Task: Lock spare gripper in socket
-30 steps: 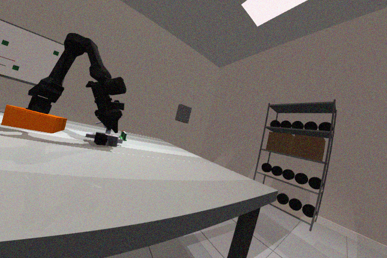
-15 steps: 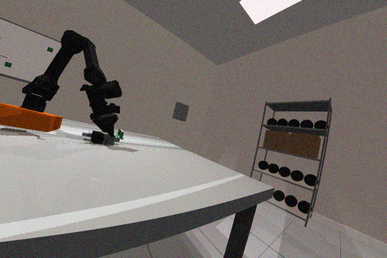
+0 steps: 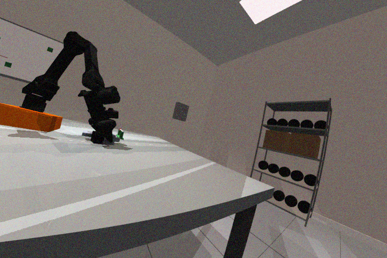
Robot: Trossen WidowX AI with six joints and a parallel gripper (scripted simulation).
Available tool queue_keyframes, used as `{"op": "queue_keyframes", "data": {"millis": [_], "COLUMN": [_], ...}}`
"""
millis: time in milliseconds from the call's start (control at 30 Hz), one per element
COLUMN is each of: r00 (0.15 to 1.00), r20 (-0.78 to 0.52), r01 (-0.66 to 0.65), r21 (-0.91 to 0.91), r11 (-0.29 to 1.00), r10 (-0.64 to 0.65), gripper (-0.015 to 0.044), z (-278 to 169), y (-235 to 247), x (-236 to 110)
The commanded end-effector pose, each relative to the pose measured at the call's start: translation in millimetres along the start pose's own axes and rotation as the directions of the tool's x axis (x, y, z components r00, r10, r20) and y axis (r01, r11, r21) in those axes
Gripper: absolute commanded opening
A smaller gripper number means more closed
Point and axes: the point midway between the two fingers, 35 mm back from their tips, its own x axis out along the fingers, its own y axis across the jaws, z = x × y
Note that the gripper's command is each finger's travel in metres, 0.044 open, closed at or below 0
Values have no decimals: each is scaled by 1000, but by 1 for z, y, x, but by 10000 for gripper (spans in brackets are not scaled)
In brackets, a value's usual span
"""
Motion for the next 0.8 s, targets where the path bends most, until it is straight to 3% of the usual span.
{"op": "queue_keyframes", "data": {"millis": [0, 133, 333, 600, 767], "r00": [1000, 1000, 1000, 1000, 1000], "r20": [-4, -4, -4, -4, -4], "r01": [-1, -1, -1, -1, -1], "r21": [7, 7, 7, 7, 7], "r11": [1000, 1000, 1000, 1000, 1000], "r10": [1, 1, 1, 1, 1], "gripper": [440, 440, 282, 229, 98], "z": [-5, -6, -6, -6, -1], "y": [1, 2, 2, 2, 0], "x": [5, 7, 7, 7, 1]}}
